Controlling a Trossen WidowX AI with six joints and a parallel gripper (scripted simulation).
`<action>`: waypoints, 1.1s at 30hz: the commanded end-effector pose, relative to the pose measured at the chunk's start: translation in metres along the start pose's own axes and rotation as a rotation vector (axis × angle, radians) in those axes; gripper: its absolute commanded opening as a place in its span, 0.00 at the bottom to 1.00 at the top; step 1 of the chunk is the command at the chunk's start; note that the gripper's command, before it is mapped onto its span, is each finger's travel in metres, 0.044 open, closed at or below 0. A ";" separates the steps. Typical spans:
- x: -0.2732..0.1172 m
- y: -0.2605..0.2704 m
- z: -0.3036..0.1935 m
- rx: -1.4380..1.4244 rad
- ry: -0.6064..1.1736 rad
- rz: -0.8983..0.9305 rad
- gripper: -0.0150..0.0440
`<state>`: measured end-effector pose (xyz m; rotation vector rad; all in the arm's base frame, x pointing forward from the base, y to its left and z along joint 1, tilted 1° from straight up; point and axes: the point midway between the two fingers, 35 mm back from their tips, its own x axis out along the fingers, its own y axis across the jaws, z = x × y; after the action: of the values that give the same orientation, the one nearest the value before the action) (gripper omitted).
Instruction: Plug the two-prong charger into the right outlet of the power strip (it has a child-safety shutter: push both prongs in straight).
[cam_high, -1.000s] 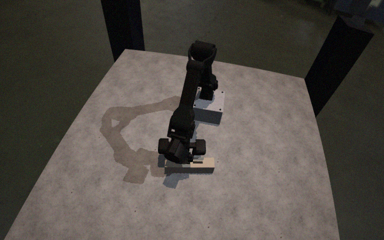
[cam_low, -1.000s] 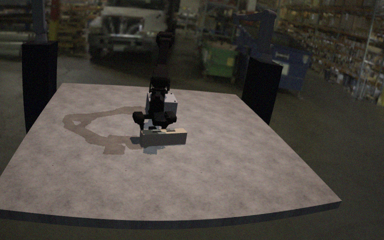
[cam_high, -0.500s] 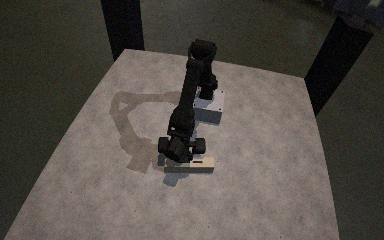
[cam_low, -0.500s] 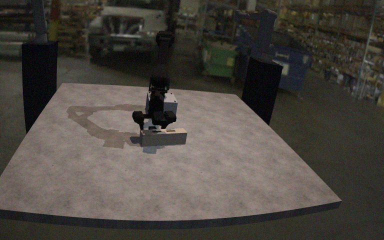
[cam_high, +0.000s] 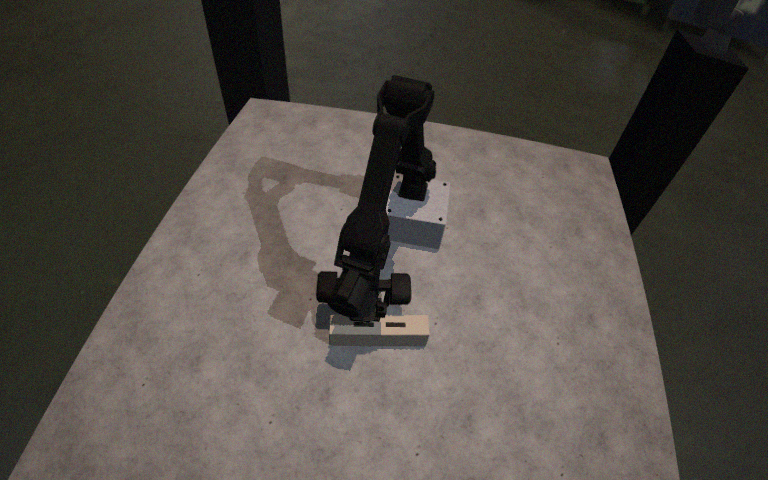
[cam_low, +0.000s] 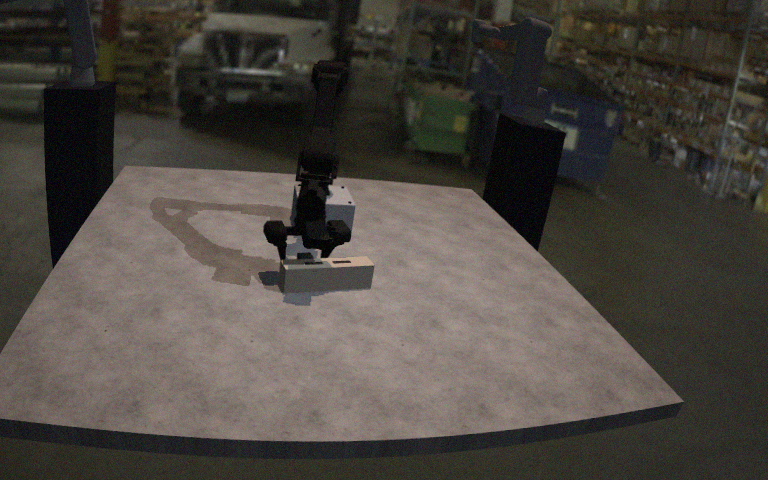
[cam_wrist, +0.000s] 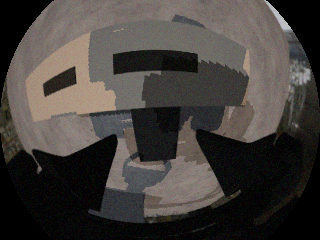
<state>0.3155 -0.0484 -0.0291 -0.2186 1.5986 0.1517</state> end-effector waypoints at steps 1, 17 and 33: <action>0.001 0.001 -0.006 -0.006 0.003 0.004 1.00; 0.002 0.000 -0.025 -0.006 0.005 0.004 1.00; 0.004 0.000 -0.044 -0.006 0.007 0.004 1.00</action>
<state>0.2771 -0.0586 -0.0304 -0.2168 1.6024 0.1537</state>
